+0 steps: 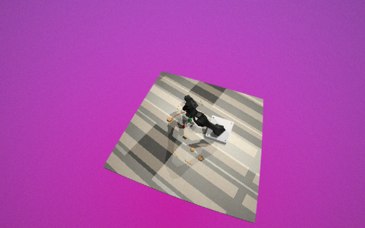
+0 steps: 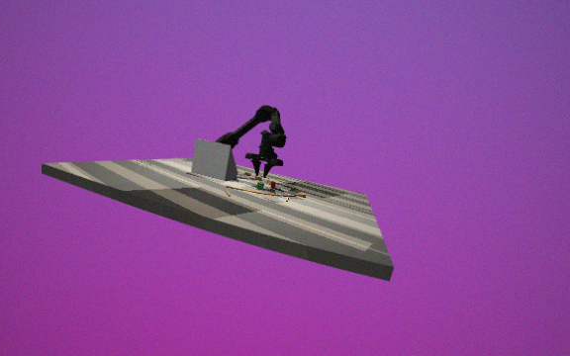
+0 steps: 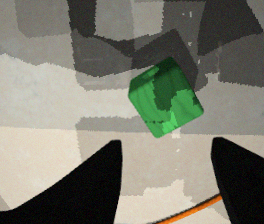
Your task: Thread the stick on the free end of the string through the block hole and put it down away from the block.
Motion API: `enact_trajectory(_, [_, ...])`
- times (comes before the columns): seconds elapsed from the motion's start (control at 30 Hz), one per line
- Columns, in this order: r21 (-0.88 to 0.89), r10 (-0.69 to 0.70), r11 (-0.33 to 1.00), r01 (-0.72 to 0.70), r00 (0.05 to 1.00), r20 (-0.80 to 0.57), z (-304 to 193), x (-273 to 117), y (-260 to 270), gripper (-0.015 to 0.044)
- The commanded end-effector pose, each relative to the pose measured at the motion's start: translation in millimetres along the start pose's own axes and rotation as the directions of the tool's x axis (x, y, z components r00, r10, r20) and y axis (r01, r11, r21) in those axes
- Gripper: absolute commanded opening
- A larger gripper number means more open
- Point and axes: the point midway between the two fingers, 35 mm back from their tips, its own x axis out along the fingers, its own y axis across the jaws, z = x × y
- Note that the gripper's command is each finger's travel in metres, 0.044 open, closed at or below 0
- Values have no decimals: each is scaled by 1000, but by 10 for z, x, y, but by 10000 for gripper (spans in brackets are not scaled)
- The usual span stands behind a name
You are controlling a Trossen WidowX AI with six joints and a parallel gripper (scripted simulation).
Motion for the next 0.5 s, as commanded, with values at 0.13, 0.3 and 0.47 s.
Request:
enact_trajectory(0.13, [0,0,1000,0,1000,0,0,0,0,34])
enact_trajectory(0.3, [0,0,1000,0,1000,0,0,0,0,0])
enact_trajectory(0.47, [0,0,1000,0,1000,0,0,0,0,0])
